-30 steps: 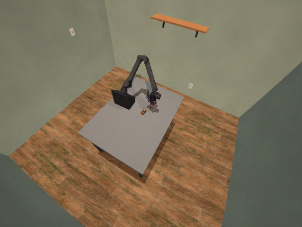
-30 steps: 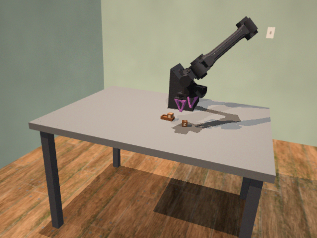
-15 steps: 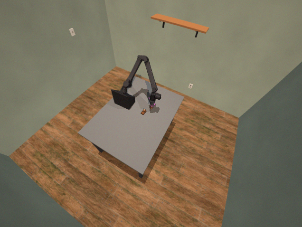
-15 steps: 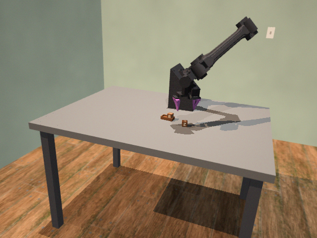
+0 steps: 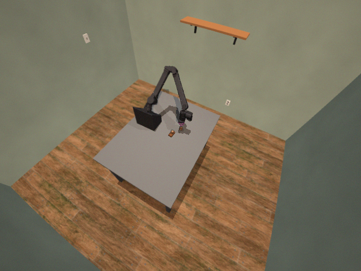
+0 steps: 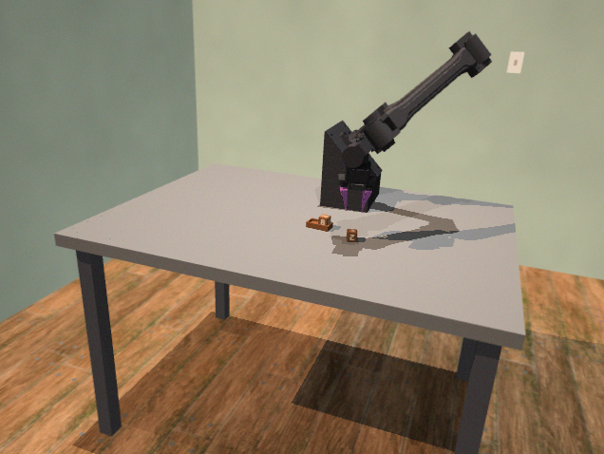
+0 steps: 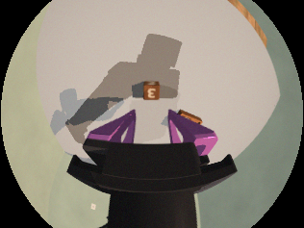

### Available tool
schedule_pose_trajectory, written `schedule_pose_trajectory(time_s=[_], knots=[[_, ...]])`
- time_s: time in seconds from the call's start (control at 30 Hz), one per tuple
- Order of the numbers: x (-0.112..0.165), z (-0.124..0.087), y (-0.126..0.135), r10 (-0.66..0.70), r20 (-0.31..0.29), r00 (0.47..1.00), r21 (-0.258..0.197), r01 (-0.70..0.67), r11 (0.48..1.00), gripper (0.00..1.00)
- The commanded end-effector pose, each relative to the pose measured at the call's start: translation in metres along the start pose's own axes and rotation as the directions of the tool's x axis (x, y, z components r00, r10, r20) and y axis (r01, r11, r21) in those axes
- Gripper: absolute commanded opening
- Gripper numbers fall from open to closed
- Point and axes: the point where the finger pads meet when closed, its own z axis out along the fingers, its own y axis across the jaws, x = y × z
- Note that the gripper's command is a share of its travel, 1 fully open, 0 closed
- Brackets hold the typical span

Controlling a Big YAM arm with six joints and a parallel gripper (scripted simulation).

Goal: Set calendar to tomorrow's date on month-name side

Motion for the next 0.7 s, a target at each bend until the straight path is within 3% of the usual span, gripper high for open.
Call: schedule_pose_trajectory(time_s=[0.0, 0.67], knots=[[-0.0103, 0.0004, 0.0032, 0.001, 0.013, 1.0, 0.003, -0.001, 1.0, 0.45], [-0.0103, 0.0004, 0.0032, -0.003, 0.013, 1.0, 0.003, 0.003, 1.0, 0.45]])
